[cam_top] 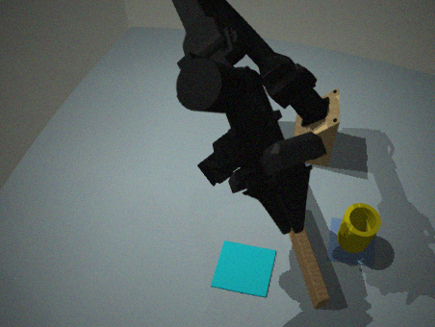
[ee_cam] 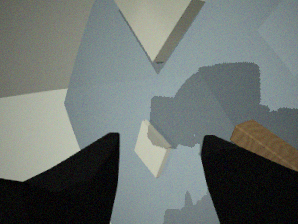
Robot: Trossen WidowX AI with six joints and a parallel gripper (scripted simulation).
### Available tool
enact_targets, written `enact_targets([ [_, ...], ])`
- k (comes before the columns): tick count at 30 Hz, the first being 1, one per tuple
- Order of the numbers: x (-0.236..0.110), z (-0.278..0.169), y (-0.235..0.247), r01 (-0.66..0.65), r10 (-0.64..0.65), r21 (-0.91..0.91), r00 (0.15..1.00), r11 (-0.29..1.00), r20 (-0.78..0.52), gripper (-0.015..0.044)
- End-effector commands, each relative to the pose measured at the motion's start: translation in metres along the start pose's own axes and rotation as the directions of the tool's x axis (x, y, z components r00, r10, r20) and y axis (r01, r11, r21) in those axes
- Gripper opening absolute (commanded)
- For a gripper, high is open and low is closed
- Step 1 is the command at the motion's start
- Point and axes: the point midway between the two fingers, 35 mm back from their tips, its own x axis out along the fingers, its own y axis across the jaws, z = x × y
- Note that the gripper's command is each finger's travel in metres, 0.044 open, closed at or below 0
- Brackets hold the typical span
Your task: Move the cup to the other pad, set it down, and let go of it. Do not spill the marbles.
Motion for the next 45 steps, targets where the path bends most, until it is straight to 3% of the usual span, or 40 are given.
enact_targets([
  [1, 0.03, -0.069, -0.014, 0.279, -0.259, 0.096, 0.949, 0.956, -0.179, 0.0167],
  [8, 0.039, -0.14, -0.042, 0.609, -0.578, 0.11, 0.785, 0.785, -0.222, 0.0167],
  [13, 0.03, -0.177, -0.067, 0.782, -0.776, 0.118, 0.622, 0.612, -0.1, 0.0167],
  [16, 0.025, -0.188, -0.076, 0.826, -0.832, 0.132, 0.555, 0.549, -0.015, 0.0167],
  [45, 0.036, -0.187, -0.095, 0.827, -0.833, 0.132, 0.553, 0.547, -0.011, 0.0167],
])
